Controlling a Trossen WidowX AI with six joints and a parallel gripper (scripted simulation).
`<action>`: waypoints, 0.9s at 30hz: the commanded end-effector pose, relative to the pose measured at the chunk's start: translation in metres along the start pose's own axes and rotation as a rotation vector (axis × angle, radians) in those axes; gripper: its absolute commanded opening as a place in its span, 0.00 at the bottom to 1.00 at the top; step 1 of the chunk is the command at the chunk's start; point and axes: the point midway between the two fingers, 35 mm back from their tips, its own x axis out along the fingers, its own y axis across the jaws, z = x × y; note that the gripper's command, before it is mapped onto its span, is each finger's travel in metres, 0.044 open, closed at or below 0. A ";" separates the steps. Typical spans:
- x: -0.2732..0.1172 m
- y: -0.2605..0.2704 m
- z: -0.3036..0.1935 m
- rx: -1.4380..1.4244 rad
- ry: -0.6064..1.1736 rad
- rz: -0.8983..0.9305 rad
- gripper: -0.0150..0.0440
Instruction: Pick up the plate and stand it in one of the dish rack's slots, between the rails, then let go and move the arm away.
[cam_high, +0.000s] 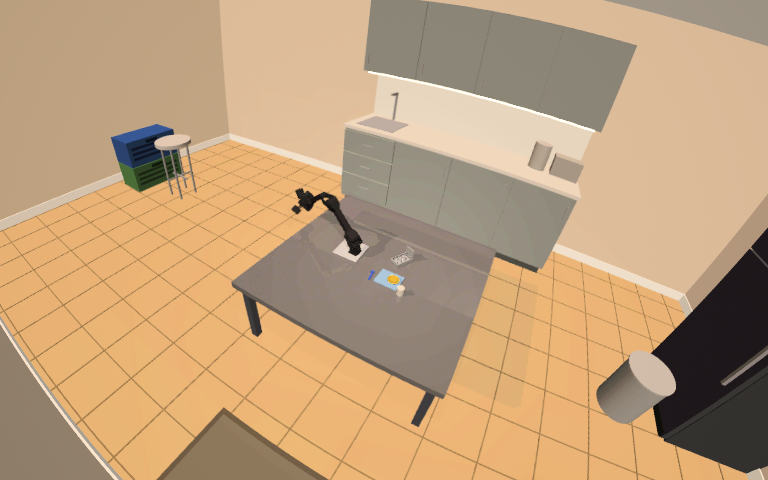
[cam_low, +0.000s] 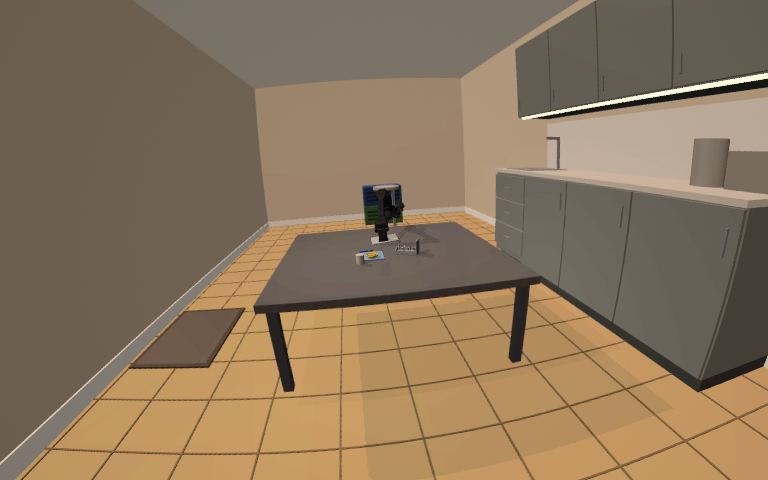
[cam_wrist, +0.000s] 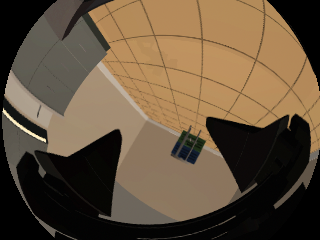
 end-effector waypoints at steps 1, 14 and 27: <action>0.001 0.003 0.002 -0.003 -0.004 0.003 0.93; 0.012 0.132 0.092 -0.187 -0.224 0.105 0.93; -0.011 0.252 0.207 -0.313 -0.476 0.127 0.93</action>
